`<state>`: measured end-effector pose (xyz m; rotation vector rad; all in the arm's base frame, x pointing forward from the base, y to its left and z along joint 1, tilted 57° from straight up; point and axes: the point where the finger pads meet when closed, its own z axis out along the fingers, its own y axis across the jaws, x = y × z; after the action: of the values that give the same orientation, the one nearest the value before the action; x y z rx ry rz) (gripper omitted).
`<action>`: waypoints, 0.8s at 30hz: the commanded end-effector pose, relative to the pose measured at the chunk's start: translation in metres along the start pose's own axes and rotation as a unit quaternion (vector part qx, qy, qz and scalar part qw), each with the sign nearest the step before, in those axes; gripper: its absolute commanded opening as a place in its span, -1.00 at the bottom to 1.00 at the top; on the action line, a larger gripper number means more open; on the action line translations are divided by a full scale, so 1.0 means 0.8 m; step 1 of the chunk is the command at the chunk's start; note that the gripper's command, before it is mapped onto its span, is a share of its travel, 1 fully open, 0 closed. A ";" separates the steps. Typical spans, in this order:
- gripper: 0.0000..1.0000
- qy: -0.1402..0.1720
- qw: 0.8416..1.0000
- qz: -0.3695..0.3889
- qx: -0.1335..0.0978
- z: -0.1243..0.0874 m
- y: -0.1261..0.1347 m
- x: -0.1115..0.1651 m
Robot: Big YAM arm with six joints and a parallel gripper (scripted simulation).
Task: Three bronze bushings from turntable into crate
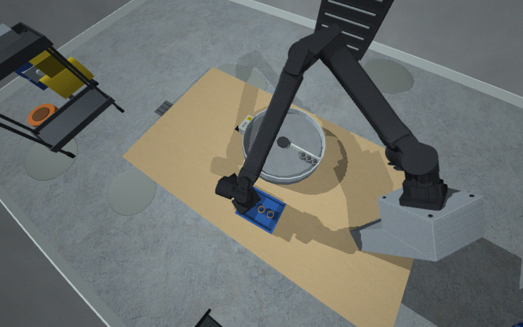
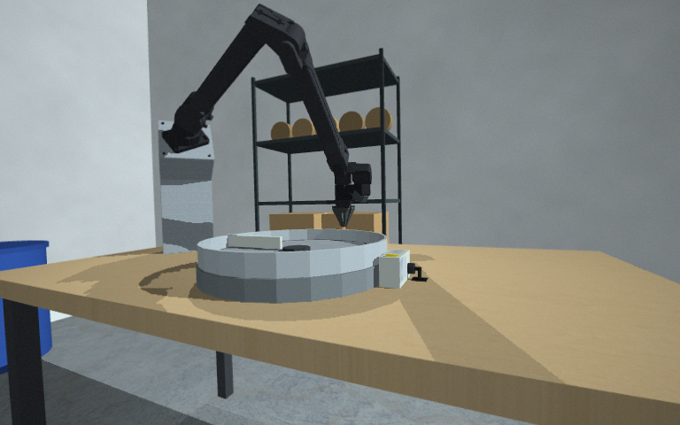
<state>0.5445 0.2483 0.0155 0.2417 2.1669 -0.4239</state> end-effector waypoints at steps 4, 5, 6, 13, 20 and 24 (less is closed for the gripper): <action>-1.00 -0.010 1.000 0.004 -0.014 -0.019 0.010 -0.021; -1.00 -0.010 1.000 0.004 -0.014 -0.019 0.010 -0.021; -1.00 -0.010 1.000 0.004 -0.014 -0.019 0.010 -0.021; -1.00 -0.010 1.000 0.004 -0.014 -0.019 0.010 -0.021; -1.00 -0.010 1.000 0.004 -0.014 -0.019 0.010 -0.022; -1.00 -0.012 1.000 0.010 -0.012 -0.013 0.007 -0.027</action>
<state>0.5445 0.2483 0.0154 0.2398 2.1677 -0.4241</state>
